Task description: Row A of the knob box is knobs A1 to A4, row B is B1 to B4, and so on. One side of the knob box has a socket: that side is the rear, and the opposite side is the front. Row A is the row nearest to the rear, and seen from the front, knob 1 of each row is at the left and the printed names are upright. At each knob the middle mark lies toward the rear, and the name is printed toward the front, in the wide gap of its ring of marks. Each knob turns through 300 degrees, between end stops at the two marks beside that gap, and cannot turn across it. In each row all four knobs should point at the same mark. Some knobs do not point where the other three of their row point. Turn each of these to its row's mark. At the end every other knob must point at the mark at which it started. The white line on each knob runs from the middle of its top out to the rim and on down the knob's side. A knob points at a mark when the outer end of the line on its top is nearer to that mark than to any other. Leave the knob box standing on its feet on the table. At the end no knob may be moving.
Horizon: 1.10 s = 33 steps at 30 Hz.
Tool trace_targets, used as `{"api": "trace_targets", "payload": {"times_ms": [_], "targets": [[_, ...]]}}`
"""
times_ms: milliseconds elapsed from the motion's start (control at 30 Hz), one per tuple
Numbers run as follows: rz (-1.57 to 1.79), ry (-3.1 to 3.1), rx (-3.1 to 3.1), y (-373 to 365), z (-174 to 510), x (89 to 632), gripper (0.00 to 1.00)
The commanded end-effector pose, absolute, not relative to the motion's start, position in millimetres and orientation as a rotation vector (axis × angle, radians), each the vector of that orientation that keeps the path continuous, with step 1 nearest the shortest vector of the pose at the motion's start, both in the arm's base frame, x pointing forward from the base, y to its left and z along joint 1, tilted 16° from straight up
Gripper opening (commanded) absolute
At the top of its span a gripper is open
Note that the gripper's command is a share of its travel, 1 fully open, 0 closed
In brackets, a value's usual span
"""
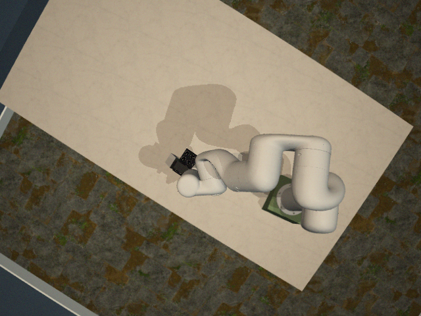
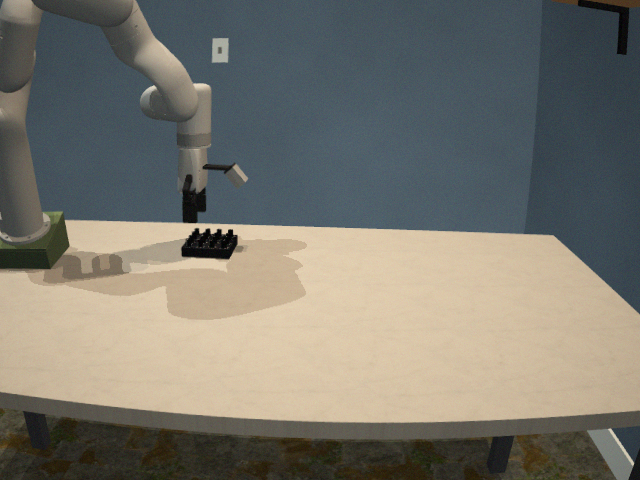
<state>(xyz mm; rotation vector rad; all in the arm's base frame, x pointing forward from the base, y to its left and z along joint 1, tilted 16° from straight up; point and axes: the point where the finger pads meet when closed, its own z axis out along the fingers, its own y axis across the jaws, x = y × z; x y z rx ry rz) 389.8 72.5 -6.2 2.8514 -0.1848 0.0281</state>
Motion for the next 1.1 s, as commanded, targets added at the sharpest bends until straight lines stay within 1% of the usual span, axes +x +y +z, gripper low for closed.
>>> {"api": "trace_targets", "payload": {"times_ms": [0,300,1067], "targets": [[0.035,-0.185,2.853,74.2,-5.0,386.1,1.00],[0.035,-0.185,2.853,75.5,-5.5,377.0,1.00],[0.035,-0.185,2.853,75.6,-5.5,376.4,1.00]]}}
